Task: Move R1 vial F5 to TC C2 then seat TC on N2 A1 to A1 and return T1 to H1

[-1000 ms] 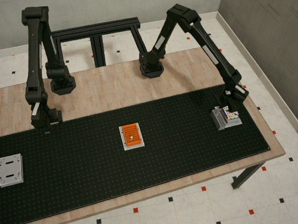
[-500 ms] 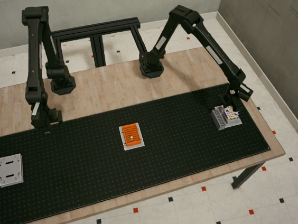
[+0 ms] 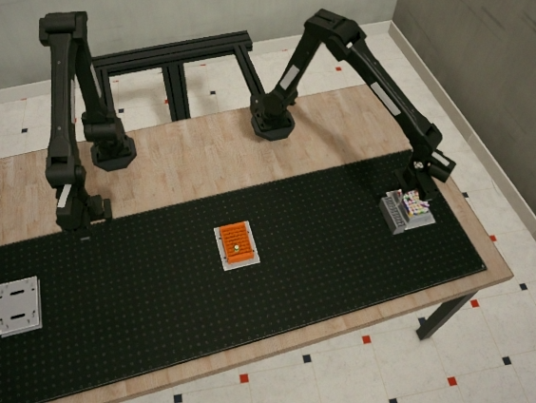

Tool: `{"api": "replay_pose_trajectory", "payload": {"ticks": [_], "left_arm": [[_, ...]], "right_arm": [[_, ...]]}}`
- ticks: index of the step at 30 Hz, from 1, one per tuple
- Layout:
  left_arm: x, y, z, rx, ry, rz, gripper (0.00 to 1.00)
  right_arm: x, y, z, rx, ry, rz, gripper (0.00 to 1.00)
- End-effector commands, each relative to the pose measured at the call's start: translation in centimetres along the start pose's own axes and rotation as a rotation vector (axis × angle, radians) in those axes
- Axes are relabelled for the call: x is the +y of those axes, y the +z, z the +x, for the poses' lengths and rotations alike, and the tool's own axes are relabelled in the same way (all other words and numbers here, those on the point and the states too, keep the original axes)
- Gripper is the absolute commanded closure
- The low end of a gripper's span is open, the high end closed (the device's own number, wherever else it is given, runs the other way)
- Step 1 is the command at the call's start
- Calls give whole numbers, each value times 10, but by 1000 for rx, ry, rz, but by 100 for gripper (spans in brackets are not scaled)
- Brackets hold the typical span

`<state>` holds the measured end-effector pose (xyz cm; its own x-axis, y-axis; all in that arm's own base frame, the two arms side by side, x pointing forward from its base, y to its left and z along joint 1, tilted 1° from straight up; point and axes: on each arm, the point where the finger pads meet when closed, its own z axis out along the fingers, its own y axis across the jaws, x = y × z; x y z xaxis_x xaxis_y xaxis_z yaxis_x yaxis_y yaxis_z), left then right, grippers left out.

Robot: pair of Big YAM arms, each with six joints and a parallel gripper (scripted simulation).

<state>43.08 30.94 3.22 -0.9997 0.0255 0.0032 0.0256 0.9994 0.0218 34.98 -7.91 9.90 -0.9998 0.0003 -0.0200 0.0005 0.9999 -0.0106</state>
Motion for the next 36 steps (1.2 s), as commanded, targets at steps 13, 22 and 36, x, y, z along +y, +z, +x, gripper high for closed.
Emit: {"api": "replay_pose_trajectory", "payload": {"ticks": [13,22,36], "left_arm": [[5,-13,-13,-28,1,-20,93],[4,-13,-23,-28,4,-19,93],[4,-13,-14,-27,1,-19,93]], "right_arm": [[0,0,-1,14,-8,-4,0],[0,0,-1,14,-8,-4,0],[0,0,-1,14,-8,-4,0]]}}
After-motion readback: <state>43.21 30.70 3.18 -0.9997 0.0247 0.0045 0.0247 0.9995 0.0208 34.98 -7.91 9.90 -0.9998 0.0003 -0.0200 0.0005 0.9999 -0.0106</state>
